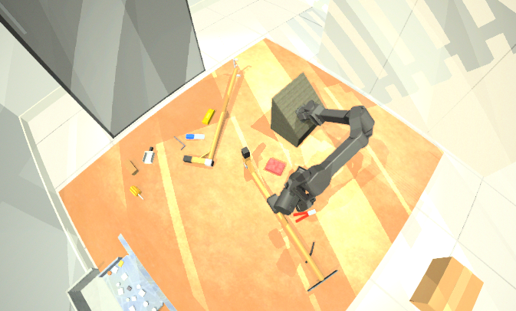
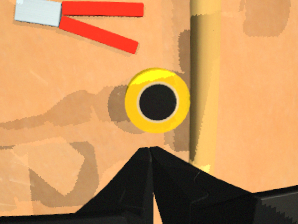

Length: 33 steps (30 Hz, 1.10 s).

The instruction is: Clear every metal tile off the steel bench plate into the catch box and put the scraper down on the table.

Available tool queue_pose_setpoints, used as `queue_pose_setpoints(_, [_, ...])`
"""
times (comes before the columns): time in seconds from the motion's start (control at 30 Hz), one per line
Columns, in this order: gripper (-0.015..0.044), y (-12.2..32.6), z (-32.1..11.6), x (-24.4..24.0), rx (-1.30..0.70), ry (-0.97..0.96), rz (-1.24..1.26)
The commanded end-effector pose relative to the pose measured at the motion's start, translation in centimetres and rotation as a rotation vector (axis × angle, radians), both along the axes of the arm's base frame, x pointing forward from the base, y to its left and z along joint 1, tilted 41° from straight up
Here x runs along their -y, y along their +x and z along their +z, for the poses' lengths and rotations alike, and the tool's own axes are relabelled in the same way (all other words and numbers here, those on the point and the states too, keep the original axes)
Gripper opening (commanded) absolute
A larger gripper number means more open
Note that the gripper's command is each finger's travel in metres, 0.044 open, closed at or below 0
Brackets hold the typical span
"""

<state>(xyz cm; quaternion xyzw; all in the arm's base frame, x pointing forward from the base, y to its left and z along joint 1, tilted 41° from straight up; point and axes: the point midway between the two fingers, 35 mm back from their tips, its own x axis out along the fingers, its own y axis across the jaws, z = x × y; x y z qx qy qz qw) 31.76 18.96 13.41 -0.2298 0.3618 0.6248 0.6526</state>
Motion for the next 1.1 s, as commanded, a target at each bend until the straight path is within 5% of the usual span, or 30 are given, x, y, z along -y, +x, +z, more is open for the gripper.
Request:
queue_pose_setpoints(0.0, [0.0000,0.0,-1.1,-0.6,-0.010,-0.005,-0.005])
queue_pose_setpoints(1.07, [0.0000,-1.5,-6.6,-5.5,-0.013,0.008,-0.006])
